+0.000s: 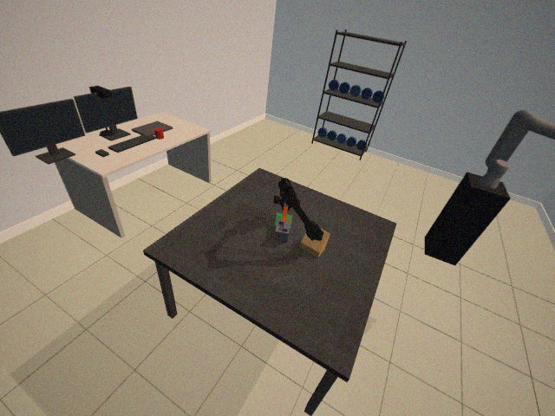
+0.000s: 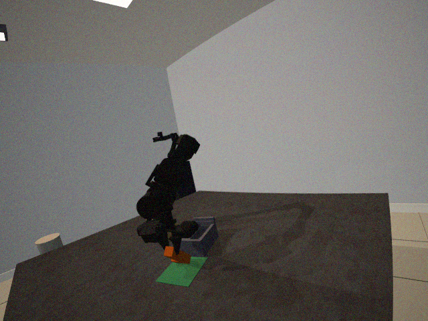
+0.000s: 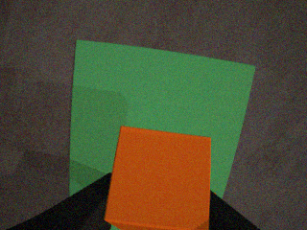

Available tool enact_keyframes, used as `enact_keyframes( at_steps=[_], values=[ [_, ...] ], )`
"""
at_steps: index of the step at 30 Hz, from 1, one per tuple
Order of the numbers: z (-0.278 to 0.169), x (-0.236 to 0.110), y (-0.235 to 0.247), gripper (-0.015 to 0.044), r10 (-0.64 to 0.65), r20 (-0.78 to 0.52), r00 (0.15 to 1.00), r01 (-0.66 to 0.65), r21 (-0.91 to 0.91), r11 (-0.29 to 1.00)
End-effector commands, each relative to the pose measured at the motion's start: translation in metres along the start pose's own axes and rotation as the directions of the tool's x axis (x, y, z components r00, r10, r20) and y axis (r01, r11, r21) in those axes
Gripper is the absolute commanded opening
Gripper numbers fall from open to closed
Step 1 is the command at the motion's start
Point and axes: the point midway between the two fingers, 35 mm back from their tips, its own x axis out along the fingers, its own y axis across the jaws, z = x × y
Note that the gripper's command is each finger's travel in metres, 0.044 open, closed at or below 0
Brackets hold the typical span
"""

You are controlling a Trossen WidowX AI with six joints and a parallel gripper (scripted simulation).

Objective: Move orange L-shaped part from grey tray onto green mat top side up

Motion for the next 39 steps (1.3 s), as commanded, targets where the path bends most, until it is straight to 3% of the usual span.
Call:
enact_keyframes(
  at_steps=[1,18,28,33,36,39],
  values=[
    [0.0,0.003,-0.001,0.0,0.004,-0.005,1.0,-0.004,0.006,1.0],
    [0.0,0.002,-0.001,0.0,-0.001,-0.003,1.0,0.001,0.003,1.0],
    [0.0,0.0,-0.001,0.0263,-0.001,-0.003,1.0,0.001,0.003,1.0],
    [0.003,-0.044,0.001,0.0394,0.0,-0.001,1.0,0.0,0.005,1.0],
    [0.001,-0.081,-0.001,0.04,0.001,-0.002,1.0,-0.001,0.007,1.0],
    [0.001,-0.084,-0.001,0.04,0.001,-0.002,1.0,-0.001,0.007,1.0]
  ],
)
